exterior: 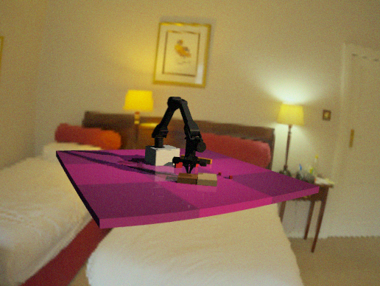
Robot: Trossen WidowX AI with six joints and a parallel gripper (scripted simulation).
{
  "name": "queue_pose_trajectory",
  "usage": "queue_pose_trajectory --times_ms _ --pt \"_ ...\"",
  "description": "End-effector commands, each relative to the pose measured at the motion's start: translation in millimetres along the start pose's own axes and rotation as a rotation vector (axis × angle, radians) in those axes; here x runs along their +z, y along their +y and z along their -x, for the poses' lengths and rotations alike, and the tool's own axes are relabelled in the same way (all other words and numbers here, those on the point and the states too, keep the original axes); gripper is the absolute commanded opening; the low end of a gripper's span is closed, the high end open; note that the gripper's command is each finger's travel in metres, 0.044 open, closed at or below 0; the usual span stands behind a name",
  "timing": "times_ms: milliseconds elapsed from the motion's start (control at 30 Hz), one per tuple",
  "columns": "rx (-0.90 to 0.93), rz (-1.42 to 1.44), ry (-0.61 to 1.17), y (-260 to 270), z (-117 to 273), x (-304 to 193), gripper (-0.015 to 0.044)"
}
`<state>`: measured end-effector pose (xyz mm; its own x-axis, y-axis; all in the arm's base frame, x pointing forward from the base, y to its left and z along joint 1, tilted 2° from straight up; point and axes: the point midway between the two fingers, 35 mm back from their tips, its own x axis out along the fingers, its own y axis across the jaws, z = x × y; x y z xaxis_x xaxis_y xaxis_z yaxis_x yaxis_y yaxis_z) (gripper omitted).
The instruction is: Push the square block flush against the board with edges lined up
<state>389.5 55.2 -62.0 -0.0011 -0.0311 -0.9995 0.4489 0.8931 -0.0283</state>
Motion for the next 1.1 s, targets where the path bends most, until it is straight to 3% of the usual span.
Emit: queue_pose_trajectory --times_ms 0,433,1067 --pt "0.005 0.003 -0.004 1.3 -0.6 4.5 0.0" --pt "0.005 0.003 -0.005 1.5 -0.1 25.2 0.0" --pt "0.005 0.003 -0.003 3.9 -0.5 -1.5 0.0"
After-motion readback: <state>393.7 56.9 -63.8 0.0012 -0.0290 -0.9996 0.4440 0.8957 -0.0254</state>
